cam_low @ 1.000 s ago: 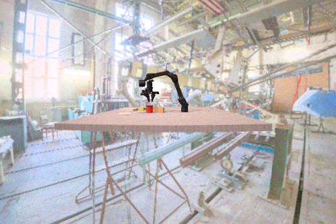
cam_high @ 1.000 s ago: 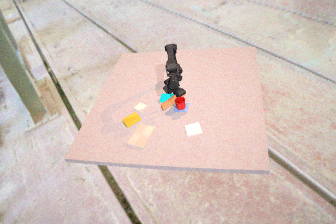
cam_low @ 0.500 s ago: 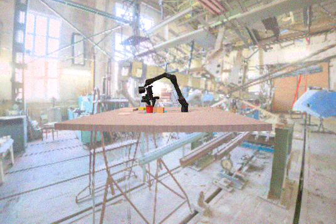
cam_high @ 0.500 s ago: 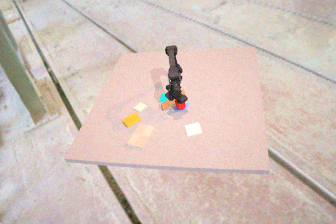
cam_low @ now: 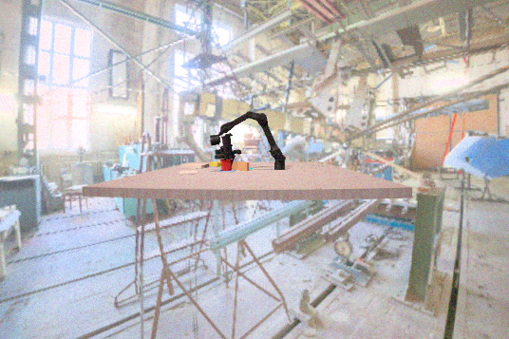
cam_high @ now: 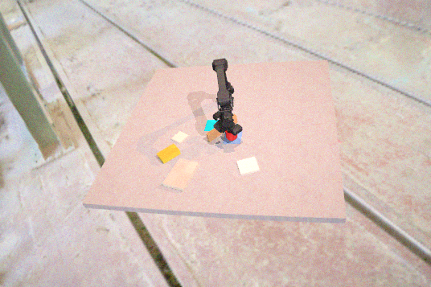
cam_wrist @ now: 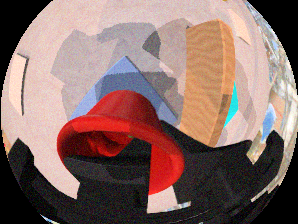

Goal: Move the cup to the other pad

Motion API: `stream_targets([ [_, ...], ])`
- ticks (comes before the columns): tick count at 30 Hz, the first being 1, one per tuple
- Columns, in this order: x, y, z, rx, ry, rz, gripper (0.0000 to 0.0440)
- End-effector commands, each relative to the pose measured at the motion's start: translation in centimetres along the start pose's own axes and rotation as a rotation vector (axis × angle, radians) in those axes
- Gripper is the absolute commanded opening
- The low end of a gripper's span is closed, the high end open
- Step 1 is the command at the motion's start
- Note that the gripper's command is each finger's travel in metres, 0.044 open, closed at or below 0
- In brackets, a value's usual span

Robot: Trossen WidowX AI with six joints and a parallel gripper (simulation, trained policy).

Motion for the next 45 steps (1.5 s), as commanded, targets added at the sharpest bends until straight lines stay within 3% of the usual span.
stream_targets([
  [1, 0.4, 0.4, -0.8, -0.013, 0.032, 0.012, 0.0003],
  [27, -6.3, -0.6, -4.8, 0.125, -0.058, -0.006, 0.0000],
  [45, -7.8, -3.2, -8.2, 0.255, -0.134, -0.052, 0.0000],
])
Point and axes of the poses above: the point midway between the two fingers, 35 mm back from their tips, its own x axis out along the fingers, its own z axis across the jaws, y = z × x, the point moved 1 cm from there along -x, back along the fingers, and after that the axes turned 6 degrees about x, right-handed, at the moved point
